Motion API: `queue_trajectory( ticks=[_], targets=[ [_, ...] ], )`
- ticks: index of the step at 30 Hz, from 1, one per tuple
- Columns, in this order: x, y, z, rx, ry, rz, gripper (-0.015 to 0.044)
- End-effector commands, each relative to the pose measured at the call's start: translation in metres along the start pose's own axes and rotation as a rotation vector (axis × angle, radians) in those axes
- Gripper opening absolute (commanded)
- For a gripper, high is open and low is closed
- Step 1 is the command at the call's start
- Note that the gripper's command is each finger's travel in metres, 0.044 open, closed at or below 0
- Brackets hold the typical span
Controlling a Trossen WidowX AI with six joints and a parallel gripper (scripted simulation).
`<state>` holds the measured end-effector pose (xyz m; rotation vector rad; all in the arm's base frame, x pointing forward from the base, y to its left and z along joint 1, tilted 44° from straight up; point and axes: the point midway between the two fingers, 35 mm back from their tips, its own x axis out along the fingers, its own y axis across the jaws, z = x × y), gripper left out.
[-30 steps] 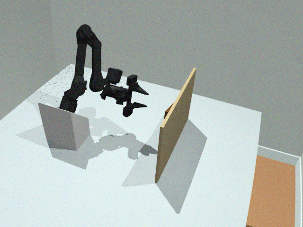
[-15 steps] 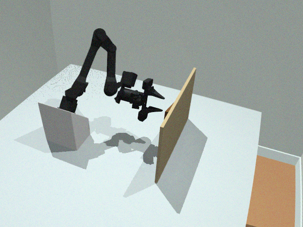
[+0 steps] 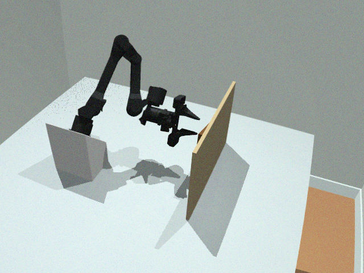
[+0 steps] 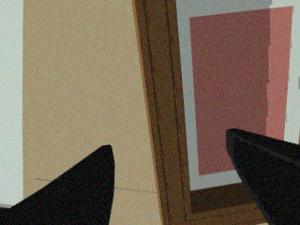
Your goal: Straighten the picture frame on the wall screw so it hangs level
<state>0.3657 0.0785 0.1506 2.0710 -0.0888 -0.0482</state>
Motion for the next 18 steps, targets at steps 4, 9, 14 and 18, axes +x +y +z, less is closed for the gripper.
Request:
queue_trajectory(
  ticks=[4, 9, 14, 18],
  targets=[
    [0.004, -0.001, 0.000, -0.005, 0.002, -0.003, 0.0260],
    [0.012, -0.001, -0.001, -0.005, 0.002, -0.002, 0.0260],
    [0.020, -0.001, -0.001, -0.005, 0.002, -0.002, 0.0260],
    [0.027, -0.001, -0.001, -0.005, 0.003, -0.001, 0.0260]
  ],
)
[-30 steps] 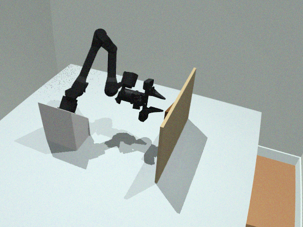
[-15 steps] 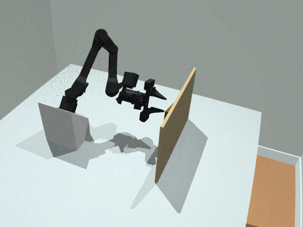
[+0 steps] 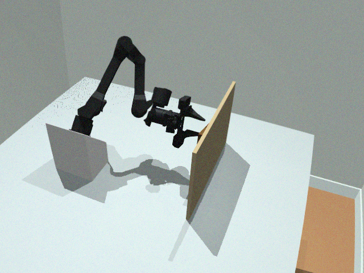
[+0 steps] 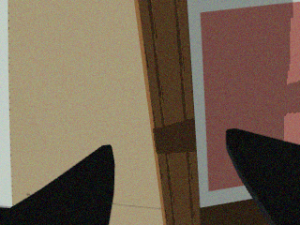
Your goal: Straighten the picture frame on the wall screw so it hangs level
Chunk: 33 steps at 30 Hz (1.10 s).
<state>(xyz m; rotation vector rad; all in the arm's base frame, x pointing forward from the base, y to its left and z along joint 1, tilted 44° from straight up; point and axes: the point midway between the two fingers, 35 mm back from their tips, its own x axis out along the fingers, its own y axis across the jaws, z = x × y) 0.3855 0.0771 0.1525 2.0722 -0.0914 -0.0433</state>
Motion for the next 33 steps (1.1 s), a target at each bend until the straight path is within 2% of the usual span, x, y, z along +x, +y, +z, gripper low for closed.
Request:
queue_trajectory(
  ticks=[1, 9, 33],
  targets=[
    [0.009, -0.002, 0.000, -0.007, 0.000, -0.005, 0.0260],
    [0.020, -0.002, 0.001, -0.007, 0.001, -0.005, 0.0260],
    [0.021, -0.002, 0.001, -0.007, 0.001, -0.005, 0.0260]
  ],
)
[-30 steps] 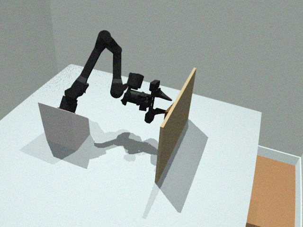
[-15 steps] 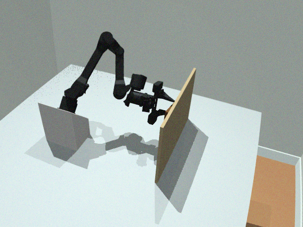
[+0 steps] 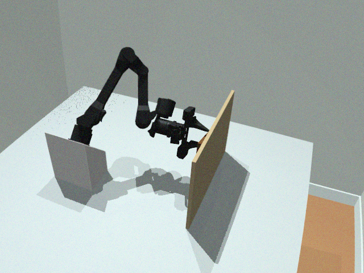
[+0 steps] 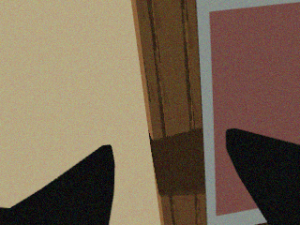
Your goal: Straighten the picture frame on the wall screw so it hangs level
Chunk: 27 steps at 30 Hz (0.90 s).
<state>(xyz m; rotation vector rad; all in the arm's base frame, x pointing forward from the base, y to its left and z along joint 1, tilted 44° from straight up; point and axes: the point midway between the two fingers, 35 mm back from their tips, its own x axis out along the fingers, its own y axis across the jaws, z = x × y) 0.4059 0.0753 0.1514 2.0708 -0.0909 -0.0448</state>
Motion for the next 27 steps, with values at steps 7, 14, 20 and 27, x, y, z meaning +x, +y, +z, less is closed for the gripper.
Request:
queue_trajectory(
  ticks=[7, 14, 20, 27],
  targets=[
    [0.0003, -0.0010, -0.0001, -0.005, 0.002, -0.004, 0.0260],
    [0.0005, -0.0014, -0.0003, -0.005, 0.002, -0.004, 0.0260],
    [0.0005, -0.0014, -0.0003, -0.005, 0.002, -0.004, 0.0103],
    [0.0005, -0.0014, -0.0003, -0.005, 0.002, -0.004, 0.0036]
  ],
)
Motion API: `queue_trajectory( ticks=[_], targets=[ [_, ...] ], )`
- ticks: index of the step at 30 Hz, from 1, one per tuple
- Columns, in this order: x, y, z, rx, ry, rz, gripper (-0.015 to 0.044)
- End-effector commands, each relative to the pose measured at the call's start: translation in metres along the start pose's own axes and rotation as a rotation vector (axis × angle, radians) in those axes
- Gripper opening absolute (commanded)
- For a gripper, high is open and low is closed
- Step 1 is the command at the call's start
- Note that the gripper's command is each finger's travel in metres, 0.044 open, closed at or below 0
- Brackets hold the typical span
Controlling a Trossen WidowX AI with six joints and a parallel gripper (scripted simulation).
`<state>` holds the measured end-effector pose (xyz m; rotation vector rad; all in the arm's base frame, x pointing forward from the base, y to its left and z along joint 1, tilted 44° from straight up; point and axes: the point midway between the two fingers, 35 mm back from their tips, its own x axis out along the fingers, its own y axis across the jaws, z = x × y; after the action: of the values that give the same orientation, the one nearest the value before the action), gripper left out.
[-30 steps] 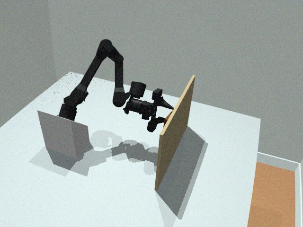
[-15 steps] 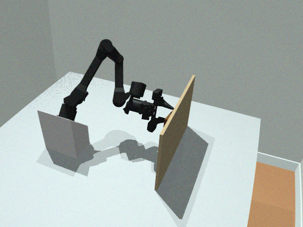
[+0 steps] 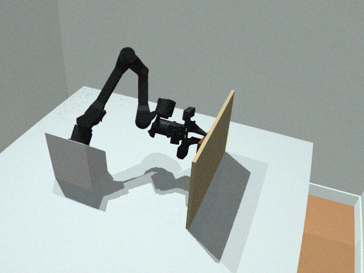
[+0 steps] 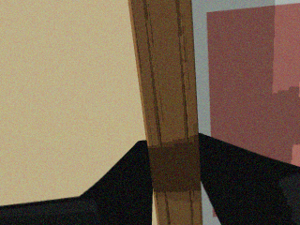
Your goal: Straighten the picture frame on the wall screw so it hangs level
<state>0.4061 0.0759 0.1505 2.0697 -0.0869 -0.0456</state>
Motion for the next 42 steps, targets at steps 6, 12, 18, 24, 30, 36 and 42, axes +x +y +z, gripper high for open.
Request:
queue_trajectory(
  ticks=[6, 12, 18, 24, 30, 36, 42],
  targets=[
    [0.000, 0.000, 0.000, -0.004, 0.000, 0.000, 0.0000],
    [0.000, 0.000, 0.000, -0.004, 0.000, 0.000, 0.0000],
    [0.000, 0.002, 0.000, -0.004, 0.000, 0.000, 0.0000],
    [0.000, 0.004, 0.000, -0.004, 0.000, 0.000, 0.0000],
    [0.000, 0.006, 0.000, -0.004, 0.001, 0.000, 0.0000],
    [0.000, 0.008, 0.000, -0.004, 0.001, 0.000, 0.0000],
    [0.000, 0.010, 0.000, -0.004, 0.001, 0.000, 0.0000]
  ],
)
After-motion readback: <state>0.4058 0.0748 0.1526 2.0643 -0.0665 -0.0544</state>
